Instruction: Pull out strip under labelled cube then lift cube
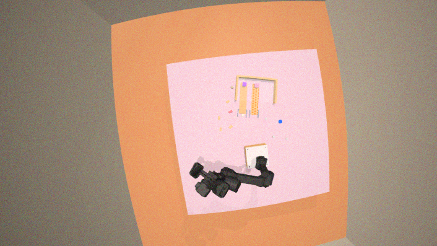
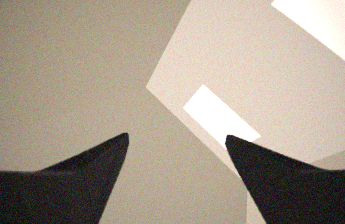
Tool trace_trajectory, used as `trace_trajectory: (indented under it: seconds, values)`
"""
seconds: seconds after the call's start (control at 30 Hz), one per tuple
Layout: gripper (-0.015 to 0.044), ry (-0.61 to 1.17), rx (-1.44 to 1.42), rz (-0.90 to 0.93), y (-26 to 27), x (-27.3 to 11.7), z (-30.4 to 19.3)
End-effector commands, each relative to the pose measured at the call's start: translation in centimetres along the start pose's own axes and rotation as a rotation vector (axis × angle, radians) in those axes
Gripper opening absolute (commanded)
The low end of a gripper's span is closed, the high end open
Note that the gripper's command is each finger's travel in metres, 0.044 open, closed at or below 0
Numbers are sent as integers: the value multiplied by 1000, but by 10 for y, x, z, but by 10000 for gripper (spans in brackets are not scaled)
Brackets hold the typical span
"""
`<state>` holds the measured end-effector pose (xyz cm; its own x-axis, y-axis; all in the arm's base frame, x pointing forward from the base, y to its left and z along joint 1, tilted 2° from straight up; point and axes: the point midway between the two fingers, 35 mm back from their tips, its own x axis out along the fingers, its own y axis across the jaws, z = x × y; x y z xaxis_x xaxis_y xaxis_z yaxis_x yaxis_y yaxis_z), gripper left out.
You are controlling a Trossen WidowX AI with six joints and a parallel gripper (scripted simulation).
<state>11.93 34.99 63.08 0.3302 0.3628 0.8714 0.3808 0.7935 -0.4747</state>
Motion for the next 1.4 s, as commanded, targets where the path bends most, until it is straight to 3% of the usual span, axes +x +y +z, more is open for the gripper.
trace_trajectory:
  seconds: [0.0,0.3,0.6,1.0,1.37]
  values:
    - [400,0,1,5,1,0,-2]
    - [400,91,67,285,57,-29,-99]
    - [400,384,203,538,88,-104,-217]
    - [400,1020,470,628,74,-268,-346]
    - [400,1706,764,330,28,-453,-386]
